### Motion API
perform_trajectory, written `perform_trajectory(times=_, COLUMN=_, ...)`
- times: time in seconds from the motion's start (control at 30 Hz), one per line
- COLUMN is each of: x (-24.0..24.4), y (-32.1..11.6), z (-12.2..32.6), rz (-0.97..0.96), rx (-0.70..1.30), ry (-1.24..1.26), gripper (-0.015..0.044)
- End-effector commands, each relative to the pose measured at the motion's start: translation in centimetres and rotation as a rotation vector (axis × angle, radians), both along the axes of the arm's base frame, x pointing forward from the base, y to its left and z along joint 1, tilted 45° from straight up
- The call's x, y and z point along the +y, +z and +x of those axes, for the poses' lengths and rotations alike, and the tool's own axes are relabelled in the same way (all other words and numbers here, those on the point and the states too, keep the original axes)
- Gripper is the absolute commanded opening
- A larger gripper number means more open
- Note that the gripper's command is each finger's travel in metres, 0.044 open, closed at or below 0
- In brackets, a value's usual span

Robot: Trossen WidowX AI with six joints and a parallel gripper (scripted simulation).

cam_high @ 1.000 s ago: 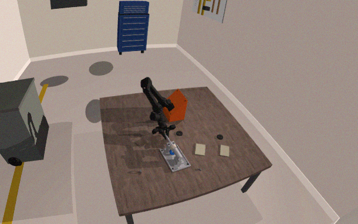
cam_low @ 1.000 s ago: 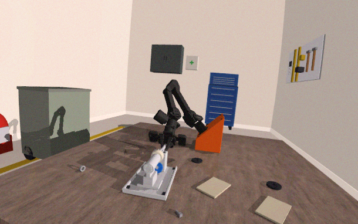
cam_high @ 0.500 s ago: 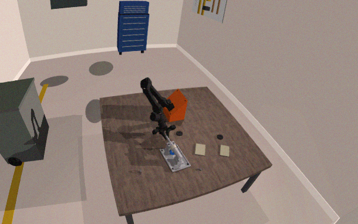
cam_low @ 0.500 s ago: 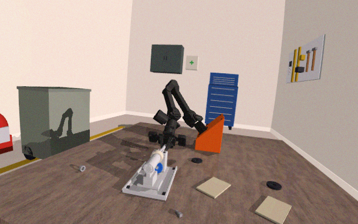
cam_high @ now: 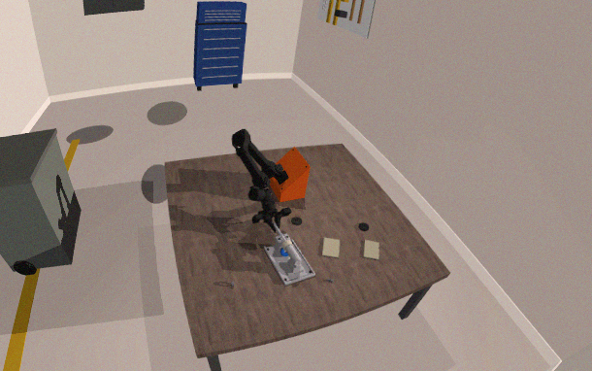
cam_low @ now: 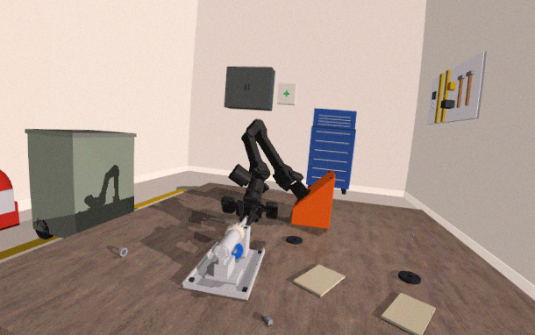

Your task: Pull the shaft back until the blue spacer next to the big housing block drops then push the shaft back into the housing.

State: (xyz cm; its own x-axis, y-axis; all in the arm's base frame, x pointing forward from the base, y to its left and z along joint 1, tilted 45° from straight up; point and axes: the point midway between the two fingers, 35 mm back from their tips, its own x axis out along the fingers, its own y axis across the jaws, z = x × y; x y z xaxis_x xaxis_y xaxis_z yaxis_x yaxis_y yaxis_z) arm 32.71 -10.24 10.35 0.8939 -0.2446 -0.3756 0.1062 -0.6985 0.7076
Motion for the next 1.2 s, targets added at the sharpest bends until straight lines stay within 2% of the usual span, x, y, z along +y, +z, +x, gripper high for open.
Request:
perform_trajectory(times=0.0, x=0.1, y=0.1, z=0.3, rz=0.002, rx=-0.003, ry=0.004, gripper=0.0)
perform_trajectory(times=1.17, x=0.2, y=0.1, z=1.4, rz=0.002, rx=-0.004, ry=0.004, gripper=0.0)
